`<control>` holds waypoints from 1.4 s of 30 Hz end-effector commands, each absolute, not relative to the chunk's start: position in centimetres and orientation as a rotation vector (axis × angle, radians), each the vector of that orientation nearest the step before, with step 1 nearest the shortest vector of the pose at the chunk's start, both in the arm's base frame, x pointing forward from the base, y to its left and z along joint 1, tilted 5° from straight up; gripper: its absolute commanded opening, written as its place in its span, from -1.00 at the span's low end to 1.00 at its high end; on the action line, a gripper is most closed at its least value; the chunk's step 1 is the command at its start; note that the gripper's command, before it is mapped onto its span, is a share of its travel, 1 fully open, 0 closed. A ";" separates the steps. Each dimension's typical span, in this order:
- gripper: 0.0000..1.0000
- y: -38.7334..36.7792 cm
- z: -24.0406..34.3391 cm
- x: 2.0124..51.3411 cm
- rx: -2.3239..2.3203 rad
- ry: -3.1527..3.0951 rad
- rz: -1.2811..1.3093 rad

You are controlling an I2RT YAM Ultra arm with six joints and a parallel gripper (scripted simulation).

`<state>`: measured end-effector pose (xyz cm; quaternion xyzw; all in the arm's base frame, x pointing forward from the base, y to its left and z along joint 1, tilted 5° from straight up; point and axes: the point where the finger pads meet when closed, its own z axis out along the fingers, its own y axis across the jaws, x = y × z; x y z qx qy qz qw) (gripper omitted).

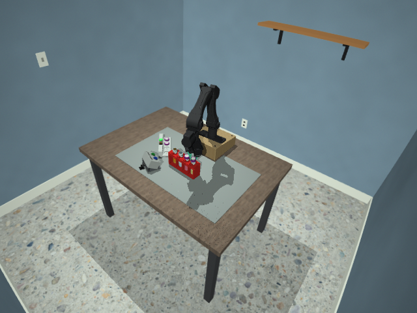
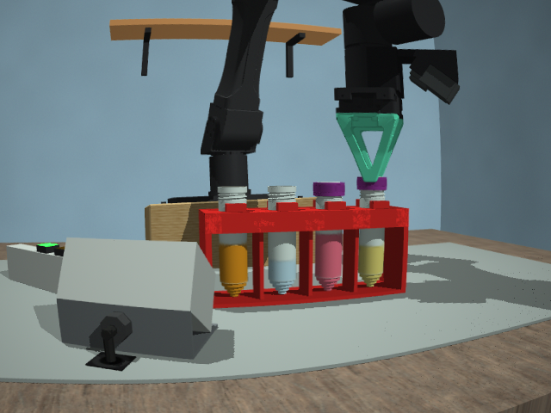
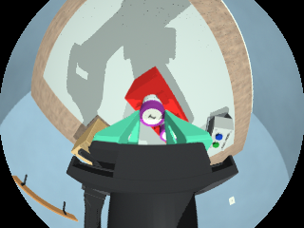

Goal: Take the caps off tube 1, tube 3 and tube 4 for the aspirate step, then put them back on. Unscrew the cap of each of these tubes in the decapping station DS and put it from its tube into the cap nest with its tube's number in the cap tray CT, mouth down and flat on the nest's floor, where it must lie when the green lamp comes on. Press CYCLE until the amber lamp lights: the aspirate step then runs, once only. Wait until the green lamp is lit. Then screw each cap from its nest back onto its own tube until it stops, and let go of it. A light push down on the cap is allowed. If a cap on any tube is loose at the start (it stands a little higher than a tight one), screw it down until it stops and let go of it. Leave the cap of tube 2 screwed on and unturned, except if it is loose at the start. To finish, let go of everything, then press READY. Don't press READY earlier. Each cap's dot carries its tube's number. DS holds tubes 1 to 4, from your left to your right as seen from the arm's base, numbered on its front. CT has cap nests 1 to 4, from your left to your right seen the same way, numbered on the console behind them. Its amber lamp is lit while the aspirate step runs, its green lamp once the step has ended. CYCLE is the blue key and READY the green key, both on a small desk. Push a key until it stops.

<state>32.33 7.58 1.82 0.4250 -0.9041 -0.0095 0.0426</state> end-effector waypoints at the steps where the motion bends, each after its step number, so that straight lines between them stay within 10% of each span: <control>1: -1.00 7.8 2.0 32.6 1.308 -2.779 -0.028; 18: -1.00 7.8 1.8 32.6 1.308 -2.779 -0.028; 19: -0.02 7.8 1.8 32.6 1.308 -2.779 -0.028; 42: -0.02 7.8 1.8 32.6 1.252 -2.804 -0.026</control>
